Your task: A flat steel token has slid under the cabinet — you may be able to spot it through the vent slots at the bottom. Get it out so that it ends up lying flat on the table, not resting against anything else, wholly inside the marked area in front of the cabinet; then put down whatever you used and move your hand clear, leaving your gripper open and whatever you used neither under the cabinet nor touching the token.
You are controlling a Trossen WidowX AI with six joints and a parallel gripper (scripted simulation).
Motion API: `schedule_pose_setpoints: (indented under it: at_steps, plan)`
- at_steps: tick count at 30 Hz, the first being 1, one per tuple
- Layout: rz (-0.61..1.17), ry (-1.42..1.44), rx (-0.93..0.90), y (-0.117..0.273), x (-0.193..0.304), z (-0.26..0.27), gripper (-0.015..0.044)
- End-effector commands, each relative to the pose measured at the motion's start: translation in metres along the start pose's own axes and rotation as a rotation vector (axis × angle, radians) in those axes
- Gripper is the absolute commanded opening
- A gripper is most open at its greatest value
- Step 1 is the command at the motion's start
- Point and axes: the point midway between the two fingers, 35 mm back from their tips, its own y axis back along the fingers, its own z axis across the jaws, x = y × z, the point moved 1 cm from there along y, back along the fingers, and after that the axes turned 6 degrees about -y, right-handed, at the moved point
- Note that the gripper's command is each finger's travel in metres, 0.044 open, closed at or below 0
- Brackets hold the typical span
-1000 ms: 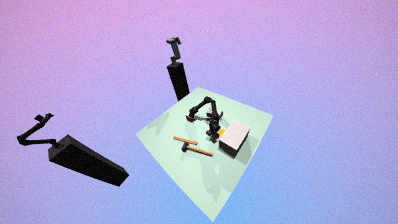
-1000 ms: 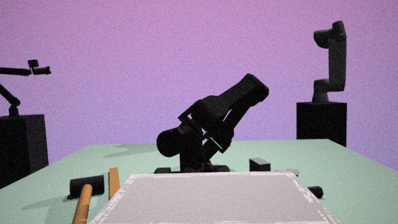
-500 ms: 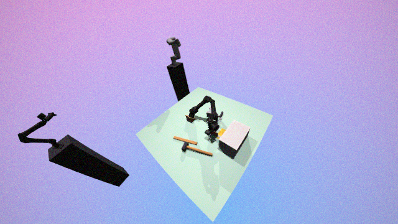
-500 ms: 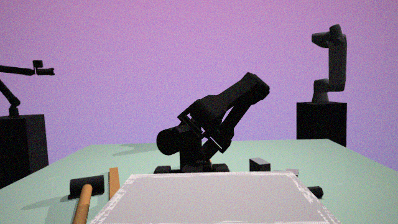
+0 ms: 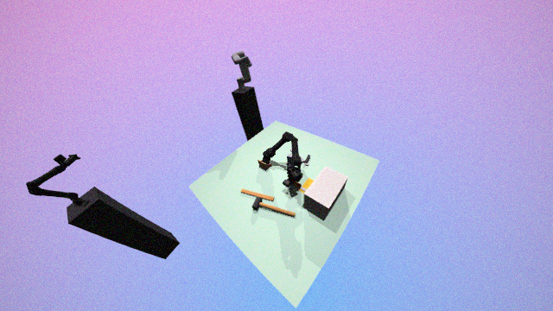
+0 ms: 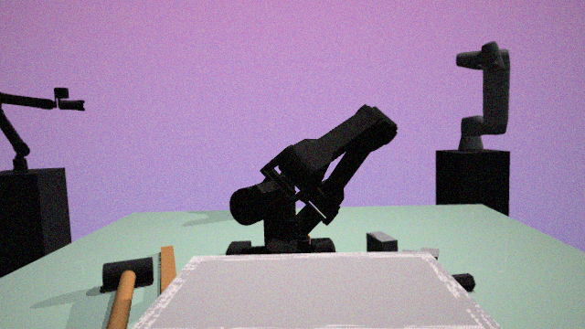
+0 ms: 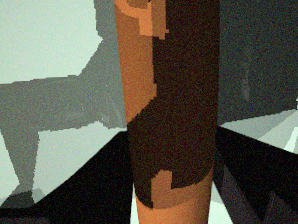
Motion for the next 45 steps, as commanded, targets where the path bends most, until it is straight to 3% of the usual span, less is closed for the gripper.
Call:
schedule_pose_setpoints:
  at_steps: [1,45]
  plan:
    - [0.003,0.006,0.000,-0.001,0.005,0.000,0.0000]
    - [0.005,0.004,0.001,-0.001,0.055,-0.009,0.0000]
